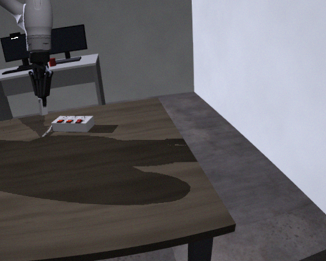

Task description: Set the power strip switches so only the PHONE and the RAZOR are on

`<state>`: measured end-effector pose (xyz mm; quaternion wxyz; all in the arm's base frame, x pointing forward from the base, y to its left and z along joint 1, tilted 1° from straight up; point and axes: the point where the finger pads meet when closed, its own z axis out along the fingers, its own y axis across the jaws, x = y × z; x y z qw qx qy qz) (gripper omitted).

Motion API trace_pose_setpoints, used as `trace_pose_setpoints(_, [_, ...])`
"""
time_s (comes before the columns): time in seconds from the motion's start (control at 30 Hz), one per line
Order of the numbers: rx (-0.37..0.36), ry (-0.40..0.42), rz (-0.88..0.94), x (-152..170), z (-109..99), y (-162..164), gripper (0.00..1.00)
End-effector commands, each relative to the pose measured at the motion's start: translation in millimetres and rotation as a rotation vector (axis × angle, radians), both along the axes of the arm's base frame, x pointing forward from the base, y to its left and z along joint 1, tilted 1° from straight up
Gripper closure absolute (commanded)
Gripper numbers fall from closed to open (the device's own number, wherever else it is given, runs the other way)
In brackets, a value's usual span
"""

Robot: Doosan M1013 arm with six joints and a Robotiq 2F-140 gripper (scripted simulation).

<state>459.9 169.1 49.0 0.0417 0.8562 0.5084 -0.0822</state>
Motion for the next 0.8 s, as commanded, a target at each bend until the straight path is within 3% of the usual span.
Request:
trace_pose_setpoints(0.0, [0.000,-0.007,0.000,0,1,0,1.00])
trace_pose_setpoints(0.33, [0.000,-0.007,0.000,0,0,0,1.00])
trace_pose_setpoints(0.4, [0.000,-0.006,0.000,1,-18,1,1.00])
trace_pose_setpoints(0.47, [0.000,-0.002,0.000,0,-54,1,1.00])
trace_pose_setpoints(0.53, [0.000,-0.002,0.000,0,-54,1,1.00])
trace_pose_setpoints(0.6, [0.002,0.002,0.000,-2,-82,1,1.00])
trace_pose_setpoints(0.77, [0.002,0.003,0.000,-2,-89,1,1.00])
